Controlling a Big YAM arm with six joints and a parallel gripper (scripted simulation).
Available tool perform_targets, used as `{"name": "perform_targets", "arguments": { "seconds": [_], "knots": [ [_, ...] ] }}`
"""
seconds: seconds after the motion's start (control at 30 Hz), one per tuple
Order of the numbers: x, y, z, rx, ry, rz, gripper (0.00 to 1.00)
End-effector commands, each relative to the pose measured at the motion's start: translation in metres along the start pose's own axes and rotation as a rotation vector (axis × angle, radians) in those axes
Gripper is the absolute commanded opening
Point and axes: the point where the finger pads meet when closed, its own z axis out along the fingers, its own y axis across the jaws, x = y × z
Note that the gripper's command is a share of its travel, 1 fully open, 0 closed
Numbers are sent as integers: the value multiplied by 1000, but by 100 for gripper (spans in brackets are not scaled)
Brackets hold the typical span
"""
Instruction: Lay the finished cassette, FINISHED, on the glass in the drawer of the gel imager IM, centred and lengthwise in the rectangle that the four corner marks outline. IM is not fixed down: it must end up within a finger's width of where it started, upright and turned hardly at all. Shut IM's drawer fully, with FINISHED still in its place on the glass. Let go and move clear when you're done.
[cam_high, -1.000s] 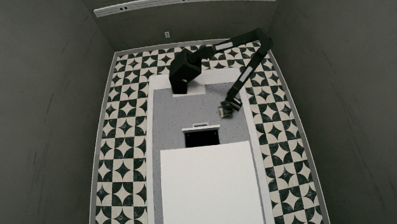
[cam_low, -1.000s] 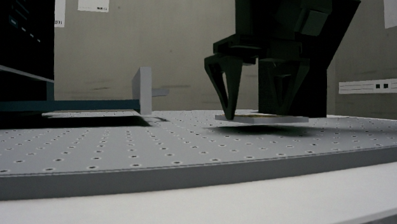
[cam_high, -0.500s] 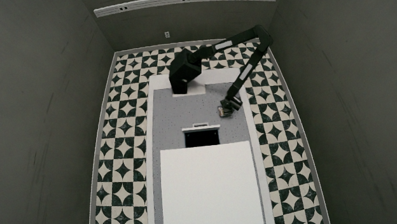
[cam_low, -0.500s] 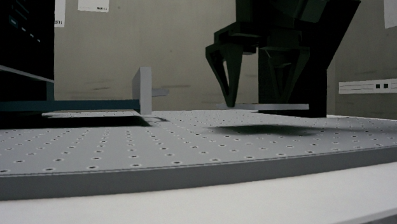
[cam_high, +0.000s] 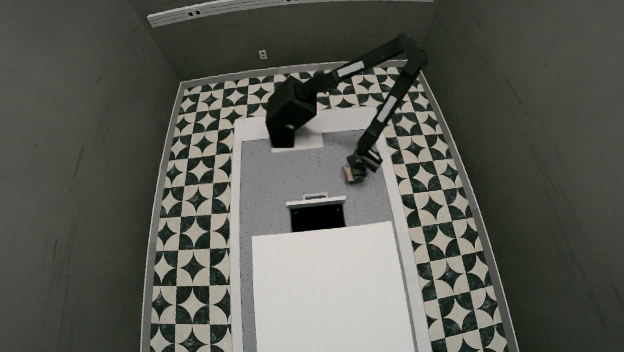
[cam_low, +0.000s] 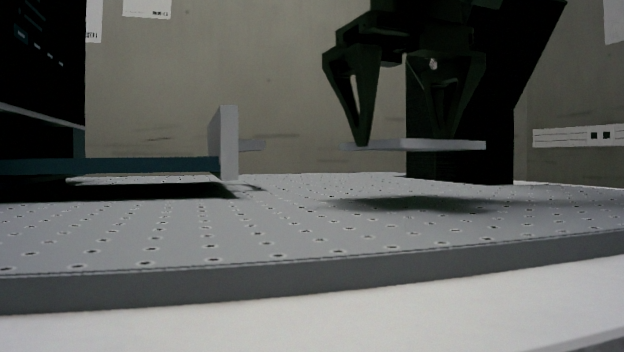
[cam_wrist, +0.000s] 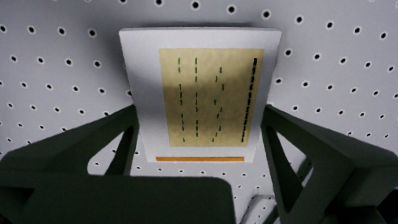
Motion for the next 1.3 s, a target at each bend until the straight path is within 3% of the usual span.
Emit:
{"name": "perform_targets", "arguments": {
  "seconds": [0.0, 0.4, 0.43, 0.5, 0.6, 0.73, 1.27],
  "knots": [
    [5, -2, -12, 6, 6, 0, 78],
    [4, -2, -26, 7, 5, -1, 78],
    [13, 7, -17, -22, 22, 10, 78],
    [4, -2, -29, 7, 5, -1, 78],
    [4, -2, -33, 7, 5, -1, 78],
    [8, 5, -24, -18, 17, 2, 78],
    [8, 5, -23, -18, 17, 1, 78]
  ]
}}
